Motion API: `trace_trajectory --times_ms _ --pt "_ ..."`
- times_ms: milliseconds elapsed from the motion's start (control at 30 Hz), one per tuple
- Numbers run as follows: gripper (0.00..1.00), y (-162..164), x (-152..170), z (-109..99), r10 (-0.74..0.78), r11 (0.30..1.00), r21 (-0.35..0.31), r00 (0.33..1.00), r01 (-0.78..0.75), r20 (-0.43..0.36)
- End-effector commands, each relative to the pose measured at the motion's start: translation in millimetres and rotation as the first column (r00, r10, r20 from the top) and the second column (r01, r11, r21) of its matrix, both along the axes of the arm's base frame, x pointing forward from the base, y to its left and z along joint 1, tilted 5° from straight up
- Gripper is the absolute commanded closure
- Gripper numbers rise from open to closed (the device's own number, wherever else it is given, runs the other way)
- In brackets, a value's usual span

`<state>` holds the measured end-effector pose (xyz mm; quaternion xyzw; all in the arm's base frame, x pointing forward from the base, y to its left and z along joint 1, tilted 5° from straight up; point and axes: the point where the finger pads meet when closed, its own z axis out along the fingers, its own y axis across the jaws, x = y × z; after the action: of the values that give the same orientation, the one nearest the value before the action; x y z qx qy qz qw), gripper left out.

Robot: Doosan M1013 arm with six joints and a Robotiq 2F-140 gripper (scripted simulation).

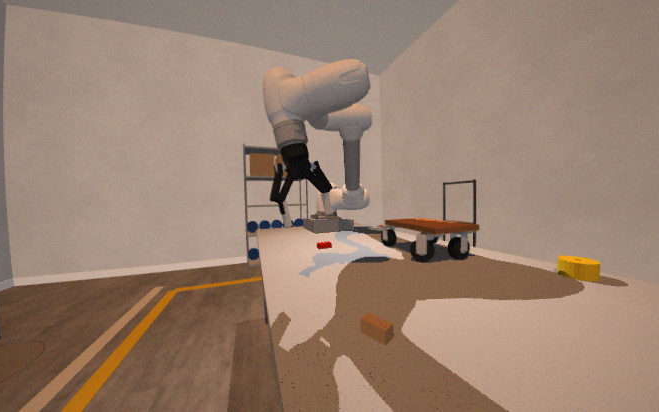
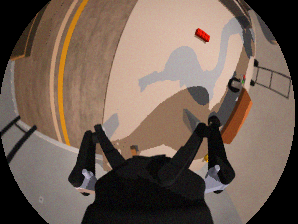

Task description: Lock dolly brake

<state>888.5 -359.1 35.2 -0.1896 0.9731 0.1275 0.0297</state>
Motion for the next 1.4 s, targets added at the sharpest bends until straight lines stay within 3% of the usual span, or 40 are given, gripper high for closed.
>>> trace_trajectory --times_ms 0,533,567,667,733,867,967,1000,1033,1100,1133,1200,1233,1300,1333,1367 --pt "0.0 0 0 0 0.0 1.0 0.0 1.0 0.0 0.0" --pt "0.0 0 0 0 0.0 1.0 0.0 1.0 0.0 0.0" --pt "1.0 1 0 0 0.001 1.0 0.0 1.0 -0.001 0.0" --pt "1.0 27 -4 10 0.059 0.998 -0.01 0.998 -0.059 0.007" --pt "1.0 76 -16 25 0.167 0.986 -0.029 0.986 -0.166 0.019" --pt "1.0 121 -35 37 0.418 0.907 -0.075 0.908 -0.414 0.038" --pt "1.0 158 -48 48 0.418 0.907 -0.075 0.908 -0.414 0.038" --pt "1.0 170 -57 51 0.511 0.858 -0.093 0.859 -0.505 0.042" --pt "1.0 183 -62 55 0.511 0.858 -0.093 0.859 -0.505 0.042" --pt "1.0 183 -62 55 0.511 0.858 -0.093 0.859 -0.505 0.042" --pt "1.0 218 -82 63 0.6 0.798 -0.111 0.799 -0.593 0.045" --pt "1.0 237 -92 68 0.6 0.798 -0.111 0.799 -0.593 0.045" --pt "1.0 247 -102 70 0.681 0.73 -0.128 0.731 -0.672 0.046" --pt "1.0 271 -116 76 0.681 0.73 -0.128 0.731 -0.672 0.046" --pt "1.0 281 -127 77 0.751 0.657 -0.143 0.658 -0.74 0.045" --pt "1.0 292 -135 80 0.751 0.657 -0.143 0.658 -0.74 0.045"
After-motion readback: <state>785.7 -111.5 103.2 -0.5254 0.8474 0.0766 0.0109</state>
